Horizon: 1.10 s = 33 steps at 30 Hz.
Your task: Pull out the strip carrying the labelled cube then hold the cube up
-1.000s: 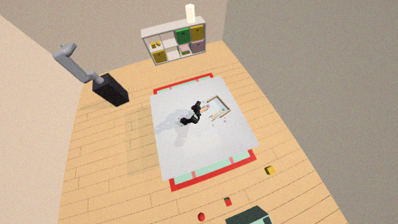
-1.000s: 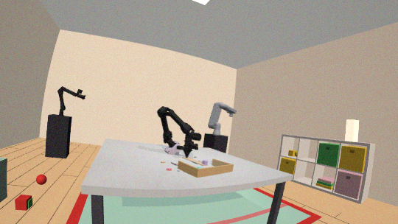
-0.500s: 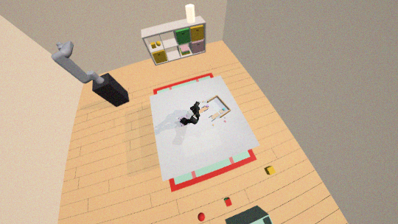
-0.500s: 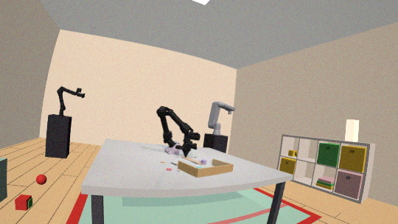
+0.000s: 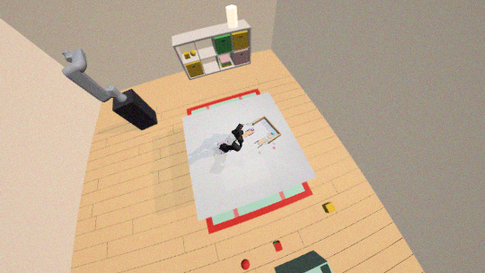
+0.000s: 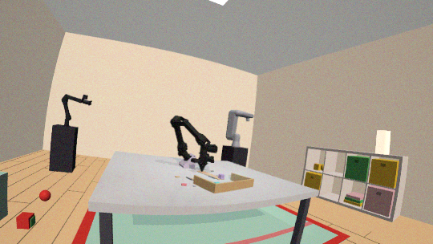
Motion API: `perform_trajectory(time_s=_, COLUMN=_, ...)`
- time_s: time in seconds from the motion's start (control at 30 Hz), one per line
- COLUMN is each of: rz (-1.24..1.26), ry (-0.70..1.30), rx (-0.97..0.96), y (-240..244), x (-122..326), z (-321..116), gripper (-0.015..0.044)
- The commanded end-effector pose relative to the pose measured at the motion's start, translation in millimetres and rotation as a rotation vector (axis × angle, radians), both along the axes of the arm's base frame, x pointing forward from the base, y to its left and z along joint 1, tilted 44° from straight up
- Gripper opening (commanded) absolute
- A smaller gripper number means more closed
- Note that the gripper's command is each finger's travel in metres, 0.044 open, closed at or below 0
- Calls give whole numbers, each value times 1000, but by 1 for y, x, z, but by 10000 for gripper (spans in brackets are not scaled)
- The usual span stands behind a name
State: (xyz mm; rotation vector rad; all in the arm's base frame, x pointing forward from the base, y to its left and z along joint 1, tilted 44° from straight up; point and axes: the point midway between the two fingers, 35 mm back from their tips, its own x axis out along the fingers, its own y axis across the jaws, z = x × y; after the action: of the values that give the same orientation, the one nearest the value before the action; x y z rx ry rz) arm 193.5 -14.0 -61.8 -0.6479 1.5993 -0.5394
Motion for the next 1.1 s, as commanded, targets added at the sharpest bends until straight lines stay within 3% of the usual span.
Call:
perform_trajectory(time_s=0.0, rz=-14, ry=28, rx=-3, y=-4, x=-11, z=-1, gripper=0)
perform_trajectory(time_s=0.57, rz=-14, ry=28, rx=-3, y=-4, x=-11, z=-1, gripper=0)
perform_trajectory(time_s=0.73, rz=-13, ry=26, rx=-1, y=27, x=5, z=28, gripper=0)
perform_trajectory(time_s=0.97, rz=-14, ry=28, rx=-1, y=28, x=4, z=31, gripper=0)
perform_trajectory(time_s=1.07, rz=2, ry=41, rx=0, y=26, x=21, z=27, gripper=79)
